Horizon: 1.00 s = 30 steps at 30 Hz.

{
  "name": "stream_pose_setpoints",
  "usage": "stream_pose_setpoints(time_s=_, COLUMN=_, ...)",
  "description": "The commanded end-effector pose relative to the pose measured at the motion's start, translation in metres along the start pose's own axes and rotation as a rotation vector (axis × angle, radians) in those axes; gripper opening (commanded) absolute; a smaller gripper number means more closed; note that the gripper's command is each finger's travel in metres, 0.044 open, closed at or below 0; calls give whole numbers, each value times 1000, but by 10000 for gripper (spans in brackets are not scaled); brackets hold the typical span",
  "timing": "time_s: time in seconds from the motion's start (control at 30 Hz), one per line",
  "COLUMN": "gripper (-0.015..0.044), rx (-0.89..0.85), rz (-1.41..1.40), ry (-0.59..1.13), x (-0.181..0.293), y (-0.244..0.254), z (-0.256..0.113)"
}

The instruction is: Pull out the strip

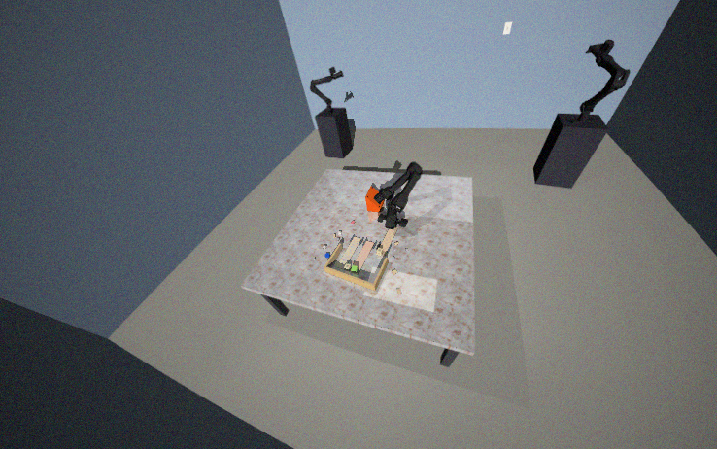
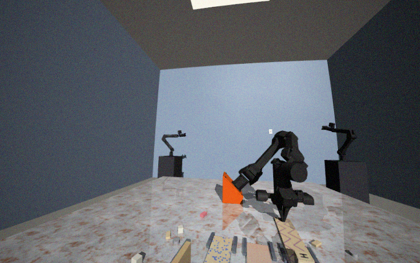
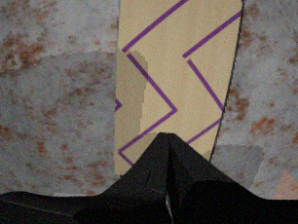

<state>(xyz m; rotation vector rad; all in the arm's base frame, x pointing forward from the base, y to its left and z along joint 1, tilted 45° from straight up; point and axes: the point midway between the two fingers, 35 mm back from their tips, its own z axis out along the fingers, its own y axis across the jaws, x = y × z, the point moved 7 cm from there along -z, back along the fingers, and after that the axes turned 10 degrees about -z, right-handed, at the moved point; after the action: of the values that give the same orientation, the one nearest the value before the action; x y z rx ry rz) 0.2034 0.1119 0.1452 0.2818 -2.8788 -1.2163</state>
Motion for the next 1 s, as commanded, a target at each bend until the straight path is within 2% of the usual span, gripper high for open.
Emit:
stream_pose_setpoints(time_s=0.0, gripper=0, rx=2, rz=13, ry=28, x=6, y=-1, z=5)
stream_pose_setpoints(time_s=0.37, gripper=0, rx=2, rz=13, ry=28, x=6, y=-1, z=5)
stream_pose_setpoints(time_s=0.53, gripper=0, rx=6, rz=13, ry=27, x=-4, y=0, z=-39)
stream_pose_setpoints(time_s=0.63, gripper=0, rx=5, rz=13, ry=28, x=-4, y=0, z=-42)
stream_pose_setpoints(time_s=0.97, gripper=263, rx=6, rz=12, ry=26, x=-45, y=-8, z=-42)
